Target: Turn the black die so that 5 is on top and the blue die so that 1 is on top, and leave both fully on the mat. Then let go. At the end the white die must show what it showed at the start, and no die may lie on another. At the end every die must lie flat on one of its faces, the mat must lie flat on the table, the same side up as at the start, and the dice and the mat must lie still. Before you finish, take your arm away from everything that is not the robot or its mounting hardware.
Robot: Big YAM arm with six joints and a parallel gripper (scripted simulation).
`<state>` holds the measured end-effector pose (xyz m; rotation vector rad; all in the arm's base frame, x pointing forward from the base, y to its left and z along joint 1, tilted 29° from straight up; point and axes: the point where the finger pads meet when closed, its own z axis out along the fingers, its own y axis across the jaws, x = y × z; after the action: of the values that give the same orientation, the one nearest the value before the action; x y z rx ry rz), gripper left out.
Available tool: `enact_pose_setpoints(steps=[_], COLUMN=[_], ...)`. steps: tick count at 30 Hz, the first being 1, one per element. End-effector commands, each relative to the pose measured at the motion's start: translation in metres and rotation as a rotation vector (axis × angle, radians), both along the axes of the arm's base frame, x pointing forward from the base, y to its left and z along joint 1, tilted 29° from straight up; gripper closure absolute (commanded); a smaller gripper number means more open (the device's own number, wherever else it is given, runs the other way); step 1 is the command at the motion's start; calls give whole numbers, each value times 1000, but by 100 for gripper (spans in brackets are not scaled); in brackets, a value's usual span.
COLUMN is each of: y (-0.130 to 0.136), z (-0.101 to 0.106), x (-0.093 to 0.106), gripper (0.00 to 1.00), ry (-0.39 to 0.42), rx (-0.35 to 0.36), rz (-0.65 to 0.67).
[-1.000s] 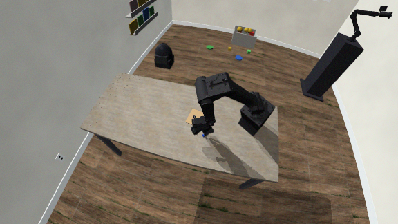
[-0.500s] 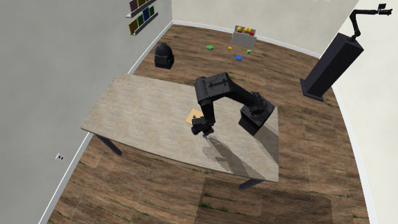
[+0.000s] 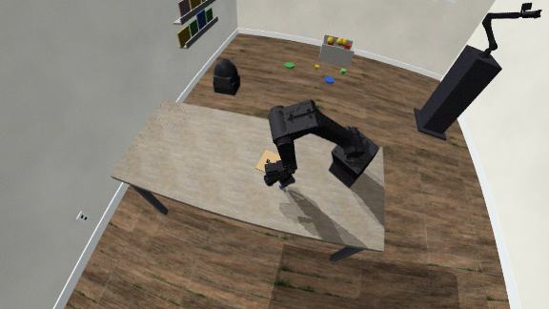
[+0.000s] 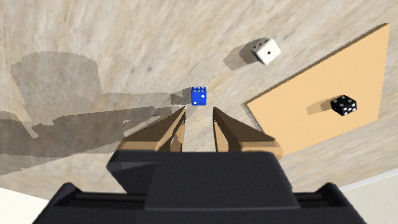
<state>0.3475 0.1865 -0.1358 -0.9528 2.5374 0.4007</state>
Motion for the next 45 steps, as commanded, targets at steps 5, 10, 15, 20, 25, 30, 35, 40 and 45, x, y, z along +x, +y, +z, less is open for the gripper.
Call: enact_pose_setpoints(steps=[5,10,15,20,25,30,35,40,45], y=[5,5,5,6,7,7,7,7,7], z=[1,1,1,2,4,4,4,4,4], x=[1,1,1,2,3,3,3,3,3], gripper=[69,69,69,69,69,69,69,69,69], ry=[-8,-8,-8,-8,-8,-7,-7,-7,-7], rx=[5,5,5,5,5,4,4,4,4], rz=[4,4,4,5,5,5,5,5,5])
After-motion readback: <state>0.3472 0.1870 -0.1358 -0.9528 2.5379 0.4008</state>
